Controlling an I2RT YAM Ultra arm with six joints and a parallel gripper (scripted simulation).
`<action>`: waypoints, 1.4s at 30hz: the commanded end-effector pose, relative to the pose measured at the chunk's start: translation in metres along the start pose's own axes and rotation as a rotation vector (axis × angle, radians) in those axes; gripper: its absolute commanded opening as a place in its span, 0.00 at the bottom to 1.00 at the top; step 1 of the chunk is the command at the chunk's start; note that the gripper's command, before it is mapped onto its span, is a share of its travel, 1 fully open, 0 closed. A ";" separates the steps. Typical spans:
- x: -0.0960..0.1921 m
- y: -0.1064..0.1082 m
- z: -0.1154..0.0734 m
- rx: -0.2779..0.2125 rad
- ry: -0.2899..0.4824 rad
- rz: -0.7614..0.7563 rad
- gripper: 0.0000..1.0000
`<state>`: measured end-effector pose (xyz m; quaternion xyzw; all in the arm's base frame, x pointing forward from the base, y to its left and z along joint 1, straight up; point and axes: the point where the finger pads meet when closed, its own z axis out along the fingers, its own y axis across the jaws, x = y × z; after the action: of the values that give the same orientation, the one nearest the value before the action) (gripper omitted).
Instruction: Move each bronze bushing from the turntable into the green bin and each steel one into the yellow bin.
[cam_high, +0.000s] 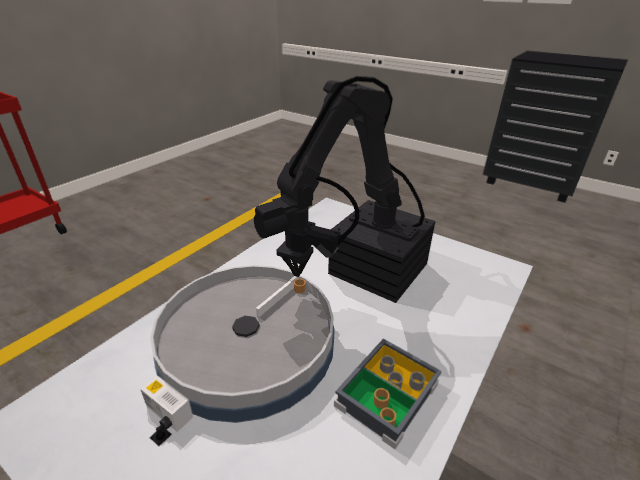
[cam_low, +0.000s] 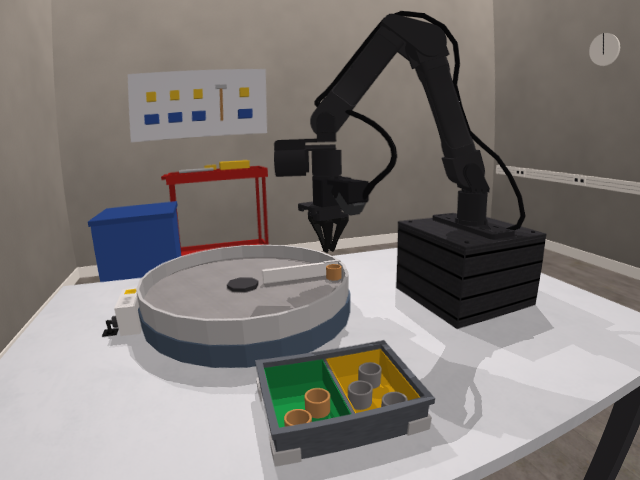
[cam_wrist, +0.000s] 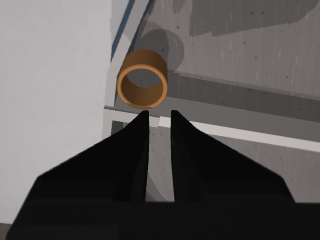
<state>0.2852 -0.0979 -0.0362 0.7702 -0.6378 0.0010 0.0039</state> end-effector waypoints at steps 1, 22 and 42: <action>0.005 -0.011 -0.012 0.042 0.005 -0.001 0.12; 0.003 -0.009 -0.007 0.025 -0.004 -0.005 0.12; 0.003 -0.009 -0.007 0.025 -0.004 -0.005 0.12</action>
<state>0.2852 -0.0979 -0.0362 0.7702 -0.6378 0.0010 0.0039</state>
